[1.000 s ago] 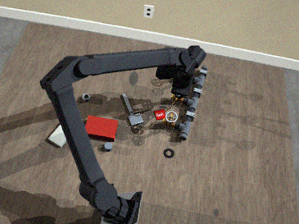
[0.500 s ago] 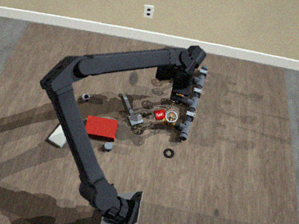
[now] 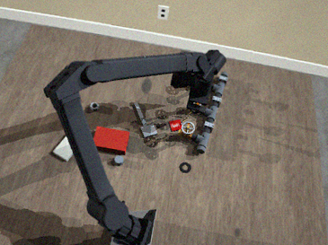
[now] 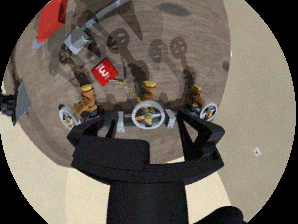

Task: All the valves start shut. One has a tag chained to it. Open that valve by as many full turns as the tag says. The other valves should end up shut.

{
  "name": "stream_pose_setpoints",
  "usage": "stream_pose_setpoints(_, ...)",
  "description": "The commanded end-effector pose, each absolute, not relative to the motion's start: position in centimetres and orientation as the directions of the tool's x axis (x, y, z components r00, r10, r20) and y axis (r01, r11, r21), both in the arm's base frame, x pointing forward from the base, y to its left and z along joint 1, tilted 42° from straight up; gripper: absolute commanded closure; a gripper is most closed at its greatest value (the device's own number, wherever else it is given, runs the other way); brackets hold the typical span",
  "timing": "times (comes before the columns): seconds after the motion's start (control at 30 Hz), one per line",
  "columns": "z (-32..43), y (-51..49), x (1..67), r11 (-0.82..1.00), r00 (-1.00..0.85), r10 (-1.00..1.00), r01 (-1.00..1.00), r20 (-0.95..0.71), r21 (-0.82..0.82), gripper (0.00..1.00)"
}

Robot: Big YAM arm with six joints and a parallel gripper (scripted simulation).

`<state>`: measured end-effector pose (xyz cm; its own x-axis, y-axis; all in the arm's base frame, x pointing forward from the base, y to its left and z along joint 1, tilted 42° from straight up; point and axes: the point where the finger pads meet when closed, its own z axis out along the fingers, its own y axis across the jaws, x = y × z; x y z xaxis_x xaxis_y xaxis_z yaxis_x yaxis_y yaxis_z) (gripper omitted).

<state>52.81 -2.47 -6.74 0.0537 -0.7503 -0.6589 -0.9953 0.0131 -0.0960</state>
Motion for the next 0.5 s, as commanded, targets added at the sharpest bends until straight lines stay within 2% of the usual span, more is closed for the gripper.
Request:
stream_pose_setpoints(0.0,-6.07,-2.73,54.19,0.034,0.039,-0.753,-0.995,-0.656,-0.098,0.00)
stream_pose_setpoints(0.2,-6.07,-2.74,54.26,0.134,-0.092,-0.743,-0.991,-0.663,-0.012,0.00)
stream_pose_setpoints(0.4,-5.96,-2.83,54.52,0.341,-0.363,-0.676,-0.926,-0.641,0.164,0.00)
stream_pose_setpoints(0.47,-5.96,-2.83,54.52,0.341,-0.363,-0.676,-0.926,-0.641,0.164,0.00)
